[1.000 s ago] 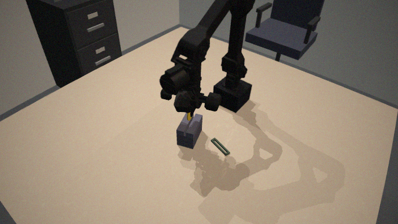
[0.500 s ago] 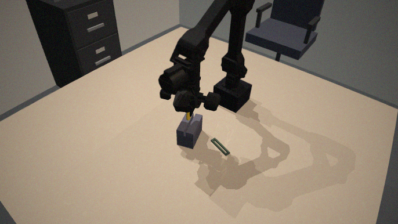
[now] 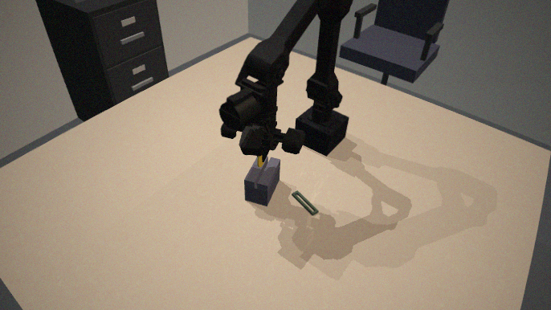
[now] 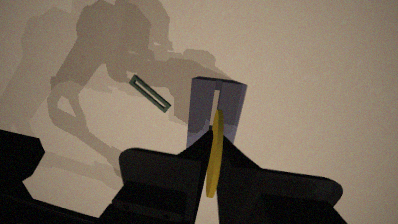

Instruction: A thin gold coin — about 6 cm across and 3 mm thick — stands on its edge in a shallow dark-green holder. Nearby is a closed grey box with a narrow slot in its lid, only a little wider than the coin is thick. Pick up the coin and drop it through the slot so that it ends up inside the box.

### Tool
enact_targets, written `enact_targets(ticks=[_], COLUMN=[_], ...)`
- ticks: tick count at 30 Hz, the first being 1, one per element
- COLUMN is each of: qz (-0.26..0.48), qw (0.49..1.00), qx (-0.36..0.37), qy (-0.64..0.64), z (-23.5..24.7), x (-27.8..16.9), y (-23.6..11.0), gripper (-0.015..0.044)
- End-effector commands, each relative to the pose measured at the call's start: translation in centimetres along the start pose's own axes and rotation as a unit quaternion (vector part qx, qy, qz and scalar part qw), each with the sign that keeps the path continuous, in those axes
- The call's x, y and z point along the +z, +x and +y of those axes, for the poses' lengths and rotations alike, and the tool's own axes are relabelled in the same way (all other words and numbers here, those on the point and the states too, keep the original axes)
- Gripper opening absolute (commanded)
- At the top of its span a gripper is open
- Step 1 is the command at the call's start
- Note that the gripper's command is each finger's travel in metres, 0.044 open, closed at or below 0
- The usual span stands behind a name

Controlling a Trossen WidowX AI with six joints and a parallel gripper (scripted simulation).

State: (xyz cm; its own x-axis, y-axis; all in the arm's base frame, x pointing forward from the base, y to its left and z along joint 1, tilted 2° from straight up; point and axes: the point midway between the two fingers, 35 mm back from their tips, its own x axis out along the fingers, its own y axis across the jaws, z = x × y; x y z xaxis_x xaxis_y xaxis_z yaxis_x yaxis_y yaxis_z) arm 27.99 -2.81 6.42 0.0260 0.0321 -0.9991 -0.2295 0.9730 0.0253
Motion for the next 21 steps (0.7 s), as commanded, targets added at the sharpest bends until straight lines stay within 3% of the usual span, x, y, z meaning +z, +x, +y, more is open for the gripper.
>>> enact_targets(ticks=[1,21], qz=[0.004,0.004], qw=[1.000,1.000], qx=[0.001,0.001], qy=[0.001,0.002], z=[0.10,0.13], x=[-0.29,-0.38], y=[0.32,0.83], gripper=[0.0000,0.0000])
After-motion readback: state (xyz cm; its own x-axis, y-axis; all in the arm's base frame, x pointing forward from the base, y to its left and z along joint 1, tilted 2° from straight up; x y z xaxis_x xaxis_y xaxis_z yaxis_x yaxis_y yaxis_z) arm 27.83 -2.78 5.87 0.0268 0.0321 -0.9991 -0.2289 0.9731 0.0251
